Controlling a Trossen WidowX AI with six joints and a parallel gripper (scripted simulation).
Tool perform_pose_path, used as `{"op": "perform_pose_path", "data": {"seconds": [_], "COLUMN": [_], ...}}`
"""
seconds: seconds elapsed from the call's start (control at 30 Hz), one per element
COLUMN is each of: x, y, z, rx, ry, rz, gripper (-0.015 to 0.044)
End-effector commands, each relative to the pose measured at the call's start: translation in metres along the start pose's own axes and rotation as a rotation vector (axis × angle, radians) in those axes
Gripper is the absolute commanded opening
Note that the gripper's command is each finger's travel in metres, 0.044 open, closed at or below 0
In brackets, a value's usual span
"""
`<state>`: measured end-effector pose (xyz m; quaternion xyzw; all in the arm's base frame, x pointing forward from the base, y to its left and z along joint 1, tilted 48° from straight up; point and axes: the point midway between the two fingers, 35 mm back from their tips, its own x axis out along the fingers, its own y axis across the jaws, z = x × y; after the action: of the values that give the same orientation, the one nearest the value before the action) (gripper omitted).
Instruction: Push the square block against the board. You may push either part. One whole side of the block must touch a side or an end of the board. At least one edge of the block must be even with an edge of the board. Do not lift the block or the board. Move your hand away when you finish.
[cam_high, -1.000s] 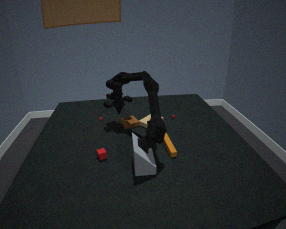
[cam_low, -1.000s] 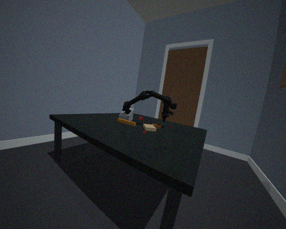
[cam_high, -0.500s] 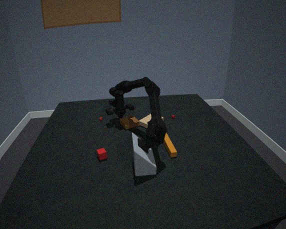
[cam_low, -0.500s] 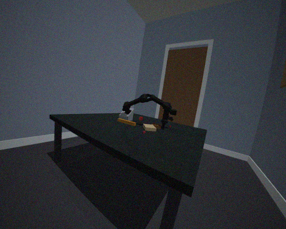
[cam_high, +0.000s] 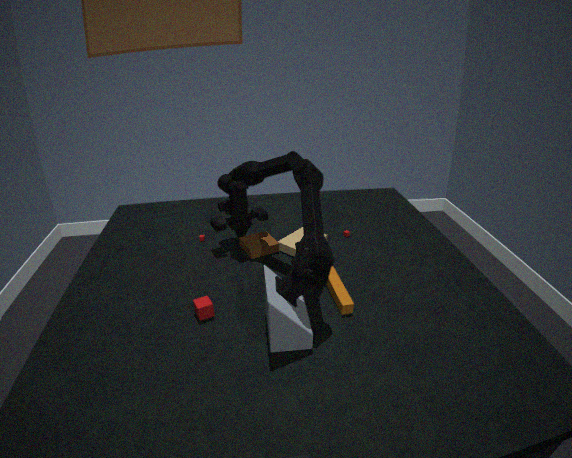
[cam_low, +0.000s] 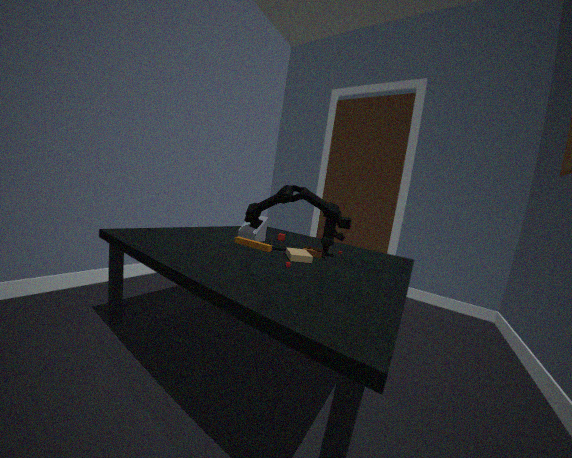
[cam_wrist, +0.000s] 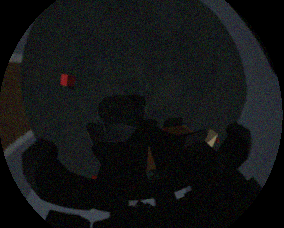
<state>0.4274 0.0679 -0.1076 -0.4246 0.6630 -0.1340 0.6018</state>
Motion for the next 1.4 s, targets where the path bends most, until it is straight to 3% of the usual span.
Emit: {"op": "perform_pose_path", "data": {"seconds": [0.0, 1.37], "x": [-0.002, -0.002], "y": [-0.002, -0.001], "z": [-0.004, -0.053], "rx": [-0.002, -0.005], "ry": [-0.003, -0.001], "rz": [-0.003, -0.003], "gripper": [0.0, 0.0]}}
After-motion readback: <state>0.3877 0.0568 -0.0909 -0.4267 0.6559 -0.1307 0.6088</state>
